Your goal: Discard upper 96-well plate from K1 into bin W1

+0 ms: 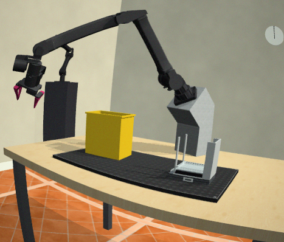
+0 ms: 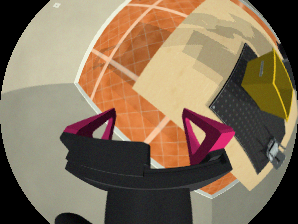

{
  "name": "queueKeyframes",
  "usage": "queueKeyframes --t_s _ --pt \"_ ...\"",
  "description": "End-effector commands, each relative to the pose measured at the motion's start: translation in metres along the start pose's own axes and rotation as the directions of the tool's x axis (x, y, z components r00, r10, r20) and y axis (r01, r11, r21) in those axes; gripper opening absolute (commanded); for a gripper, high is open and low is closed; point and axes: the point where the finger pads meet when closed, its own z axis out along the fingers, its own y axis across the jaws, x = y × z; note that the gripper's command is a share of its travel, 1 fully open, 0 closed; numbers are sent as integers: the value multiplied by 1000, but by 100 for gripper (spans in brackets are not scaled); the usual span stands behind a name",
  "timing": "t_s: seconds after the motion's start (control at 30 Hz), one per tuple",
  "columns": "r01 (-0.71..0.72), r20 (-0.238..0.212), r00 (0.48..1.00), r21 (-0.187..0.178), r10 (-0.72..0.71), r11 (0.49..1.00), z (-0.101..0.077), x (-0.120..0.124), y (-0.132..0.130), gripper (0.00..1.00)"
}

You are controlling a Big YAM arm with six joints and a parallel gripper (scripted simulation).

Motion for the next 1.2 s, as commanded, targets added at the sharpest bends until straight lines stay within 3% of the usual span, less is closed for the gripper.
queueKeyframes --t_s 0.0,0.53,0.57,0.6,0.73,0.77,0.83,0.93,1.17 --pt "-5 -5 1000 -13 5 1000 -7 -1 5 100" --pt "-5 -5 1000 -13 5 1000 -7 -1 5 100" --pt "33 -32 999 -45 -34 998 -30 5 11 100" --pt "63 -40 997 -49 -65 997 -32 9 9 100" --pt "110 -44 993 -46 -112 993 -36 20 0 100" --pt "151 -44 987 -23 -152 988 -24 26 -10 100" --pt "221 -51 974 -2 -221 975 -20 33 -21 100" --pt "261 -64 963 -26 -262 965 -31 42 -24 100" --pt "403 -92 911 -24 -403 915 -41 56 -41 100"
